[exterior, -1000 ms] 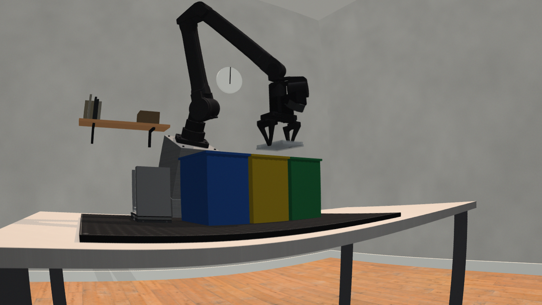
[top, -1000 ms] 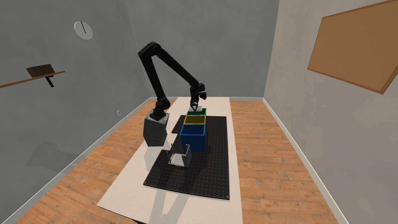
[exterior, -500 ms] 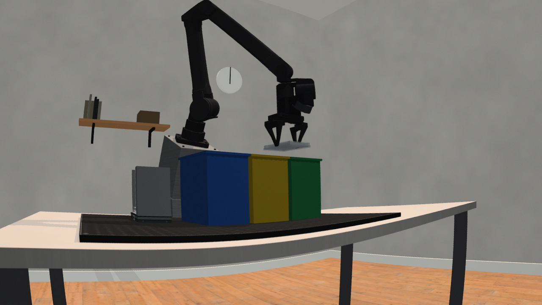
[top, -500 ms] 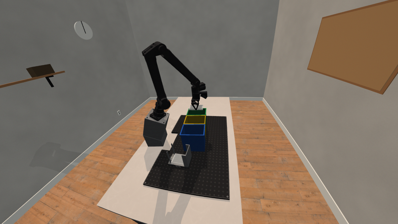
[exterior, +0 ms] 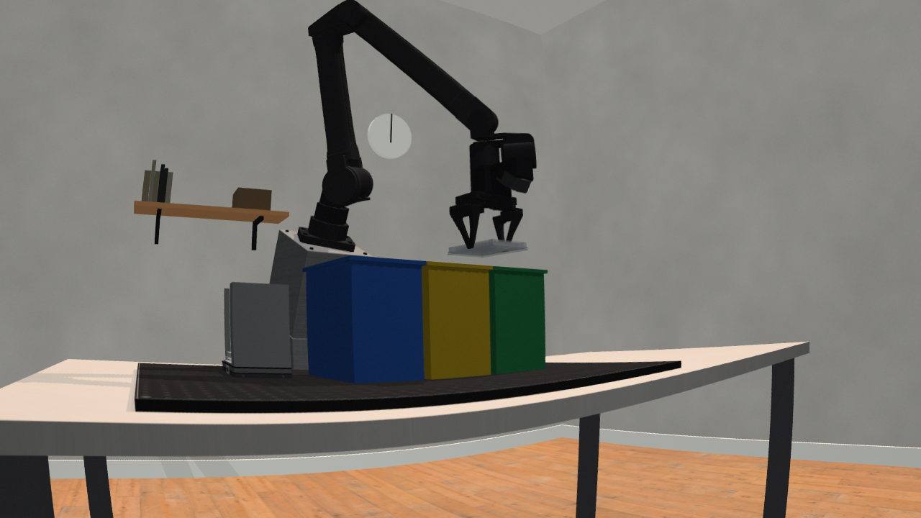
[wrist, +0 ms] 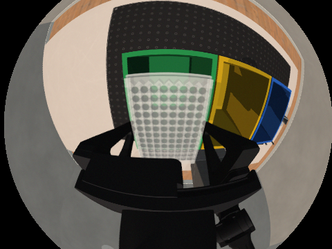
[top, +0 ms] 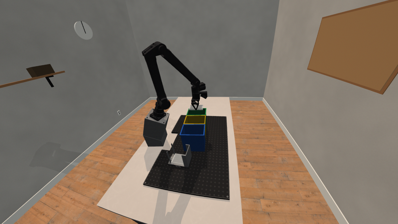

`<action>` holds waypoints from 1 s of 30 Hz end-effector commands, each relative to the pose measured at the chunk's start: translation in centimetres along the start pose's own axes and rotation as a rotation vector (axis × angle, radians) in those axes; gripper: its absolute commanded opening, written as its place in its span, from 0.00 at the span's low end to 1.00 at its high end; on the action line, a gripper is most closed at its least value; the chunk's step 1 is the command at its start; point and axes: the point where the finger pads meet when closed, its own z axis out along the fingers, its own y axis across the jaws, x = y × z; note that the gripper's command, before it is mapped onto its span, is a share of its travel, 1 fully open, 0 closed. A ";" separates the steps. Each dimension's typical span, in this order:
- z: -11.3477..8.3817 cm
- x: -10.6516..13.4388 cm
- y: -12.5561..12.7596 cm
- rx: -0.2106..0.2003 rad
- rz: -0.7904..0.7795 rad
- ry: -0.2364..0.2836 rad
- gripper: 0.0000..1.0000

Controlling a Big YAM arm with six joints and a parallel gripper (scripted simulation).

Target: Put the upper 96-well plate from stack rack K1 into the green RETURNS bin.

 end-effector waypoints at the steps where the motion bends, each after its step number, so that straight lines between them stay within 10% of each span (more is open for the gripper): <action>1: -0.6 -1.1 0.5 -0.012 0.016 -0.018 0.00; 30: 0.3 -1.4 0.2 -0.007 0.025 -0.013 0.00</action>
